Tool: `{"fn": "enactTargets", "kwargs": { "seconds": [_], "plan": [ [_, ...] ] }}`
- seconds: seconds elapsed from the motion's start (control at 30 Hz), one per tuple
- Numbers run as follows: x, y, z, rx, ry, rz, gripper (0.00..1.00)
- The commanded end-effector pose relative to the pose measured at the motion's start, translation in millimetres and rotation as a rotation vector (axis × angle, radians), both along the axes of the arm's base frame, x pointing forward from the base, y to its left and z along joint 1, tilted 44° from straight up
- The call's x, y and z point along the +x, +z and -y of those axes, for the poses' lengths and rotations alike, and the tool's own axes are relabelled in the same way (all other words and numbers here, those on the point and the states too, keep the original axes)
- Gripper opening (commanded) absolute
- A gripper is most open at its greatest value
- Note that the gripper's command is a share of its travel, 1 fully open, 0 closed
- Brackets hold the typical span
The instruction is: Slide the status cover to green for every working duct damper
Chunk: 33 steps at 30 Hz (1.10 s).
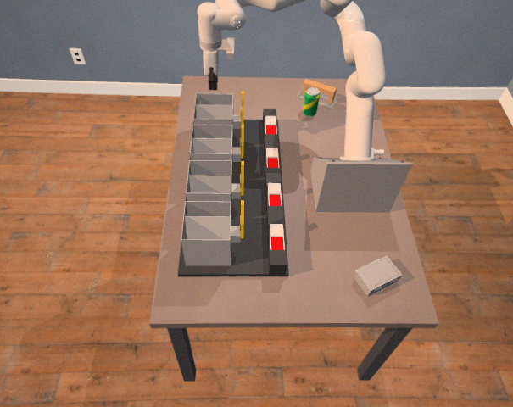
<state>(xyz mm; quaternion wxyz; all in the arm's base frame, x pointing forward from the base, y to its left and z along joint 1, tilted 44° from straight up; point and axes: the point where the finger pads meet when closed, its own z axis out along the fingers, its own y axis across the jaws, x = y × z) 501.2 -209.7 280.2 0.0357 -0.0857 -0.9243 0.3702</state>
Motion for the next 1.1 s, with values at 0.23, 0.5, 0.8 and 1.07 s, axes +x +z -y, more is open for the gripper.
{"fn": "enactTargets", "kwargs": {
  "seconds": [0.23, 0.5, 0.8, 1.07],
  "plan": [
    [1, 2, -1, 0.0, 0.002, 0.004, 0.39],
    [-17, 4, 4, 0.035, 0.002, 0.009, 0.39],
    [-106, 11, 23, 0.207, 0.0, 0.04, 0.39],
    [-119, 12, 25, 0.23, 0.0, 0.046, 0.39]
  ]
}}
